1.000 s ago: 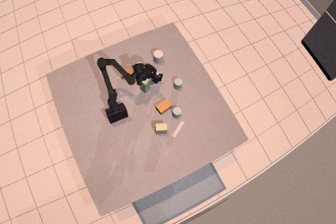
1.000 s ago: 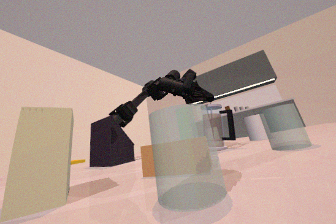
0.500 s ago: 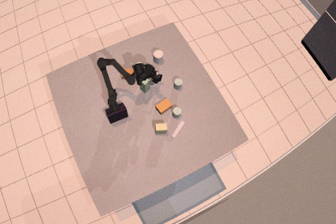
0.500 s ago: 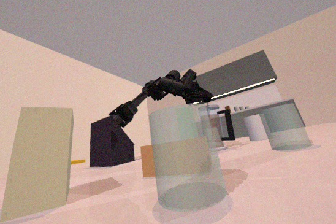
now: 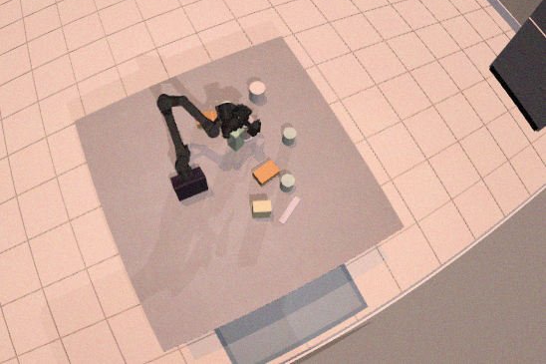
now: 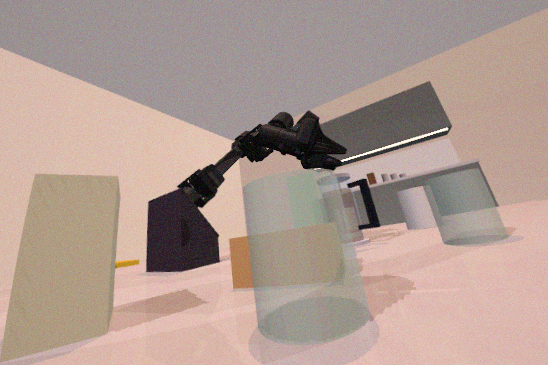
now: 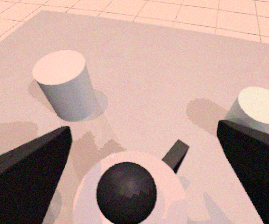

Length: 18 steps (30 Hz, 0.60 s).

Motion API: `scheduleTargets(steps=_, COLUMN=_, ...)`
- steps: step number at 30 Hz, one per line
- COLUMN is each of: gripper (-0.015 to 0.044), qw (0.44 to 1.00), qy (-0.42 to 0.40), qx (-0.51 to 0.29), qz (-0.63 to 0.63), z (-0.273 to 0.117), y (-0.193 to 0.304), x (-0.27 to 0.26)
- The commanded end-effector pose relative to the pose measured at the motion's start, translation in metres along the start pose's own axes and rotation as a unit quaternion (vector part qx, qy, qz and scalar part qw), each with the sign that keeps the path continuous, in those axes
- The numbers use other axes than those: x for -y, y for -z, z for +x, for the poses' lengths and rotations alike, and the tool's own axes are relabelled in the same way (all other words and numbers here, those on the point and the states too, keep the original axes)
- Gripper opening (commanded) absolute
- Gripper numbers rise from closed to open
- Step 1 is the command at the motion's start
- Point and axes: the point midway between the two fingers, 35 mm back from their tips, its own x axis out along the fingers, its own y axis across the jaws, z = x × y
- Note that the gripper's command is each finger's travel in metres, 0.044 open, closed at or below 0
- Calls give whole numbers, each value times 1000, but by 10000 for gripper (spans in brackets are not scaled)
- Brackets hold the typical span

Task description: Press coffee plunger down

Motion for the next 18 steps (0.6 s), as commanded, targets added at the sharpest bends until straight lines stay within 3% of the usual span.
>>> scheduleTargets(steps=1, gripper=440, qw=1000, qy=-1, qx=4, qz=-7, z=-19, y=-22, x=-2)
scheduleTargets(steps=6, gripper=440, qw=1000, qy=-4, qx=0, qz=-4, z=-59, y=-51, x=-9)
scheduleTargets(steps=18, gripper=440, qw=1000, qy=-4, qx=0, qz=-4, z=-60, y=-50, x=-8)
